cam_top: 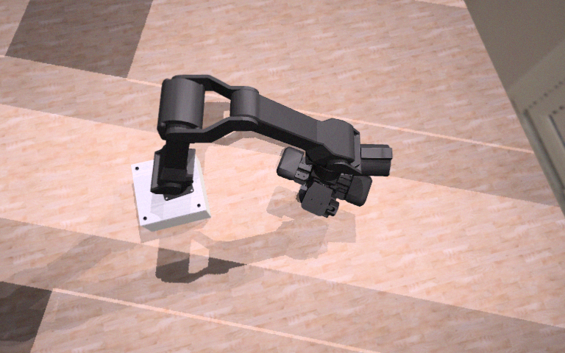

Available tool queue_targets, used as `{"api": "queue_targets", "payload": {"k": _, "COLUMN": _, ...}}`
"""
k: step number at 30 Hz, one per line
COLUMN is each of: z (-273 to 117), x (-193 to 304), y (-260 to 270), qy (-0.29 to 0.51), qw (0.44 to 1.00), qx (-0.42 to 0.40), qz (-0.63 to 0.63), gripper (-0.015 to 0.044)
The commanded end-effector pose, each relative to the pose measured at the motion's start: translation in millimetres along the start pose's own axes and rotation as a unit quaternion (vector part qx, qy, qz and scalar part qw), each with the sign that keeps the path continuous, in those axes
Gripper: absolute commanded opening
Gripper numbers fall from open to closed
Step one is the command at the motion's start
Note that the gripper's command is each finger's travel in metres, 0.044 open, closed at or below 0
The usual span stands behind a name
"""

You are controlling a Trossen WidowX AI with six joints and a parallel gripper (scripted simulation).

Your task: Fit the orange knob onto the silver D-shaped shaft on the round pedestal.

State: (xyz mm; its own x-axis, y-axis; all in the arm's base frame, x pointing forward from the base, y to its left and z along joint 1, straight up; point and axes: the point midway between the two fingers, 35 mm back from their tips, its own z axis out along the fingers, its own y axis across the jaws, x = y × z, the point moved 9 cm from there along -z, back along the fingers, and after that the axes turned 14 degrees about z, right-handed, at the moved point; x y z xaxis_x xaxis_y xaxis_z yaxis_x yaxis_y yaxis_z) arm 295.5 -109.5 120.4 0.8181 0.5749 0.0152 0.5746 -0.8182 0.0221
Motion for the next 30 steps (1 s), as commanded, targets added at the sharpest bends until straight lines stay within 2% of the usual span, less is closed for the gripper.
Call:
{"api": "queue_targets", "payload": {"k": 1, "z": 0.1, "x": -0.4, "y": -0.9, "qy": 0.0, "qw": 1.0, "qx": 0.0, "qz": 0.002, "gripper": 0.0}}
{"api": "queue_targets", "payload": {"k": 11, "z": -4.4, "x": -2.1, "y": -3.3, "qy": 0.0, "qw": 1.0, "qx": 0.0, "qz": 0.006, "gripper": 0.0}}
{"api": "queue_targets", "payload": {"k": 18, "z": -5.8, "x": -1.7, "y": -2.8, "qy": 0.0, "qw": 0.994, "qx": 0.0, "qz": 0.106, "gripper": 0.0}}
{"api": "queue_targets", "payload": {"k": 30, "z": -2.3, "x": 0.9, "y": 1.0, "qy": 0.0, "qw": 0.994, "qx": 0.0, "qz": 0.106, "gripper": 0.0}}
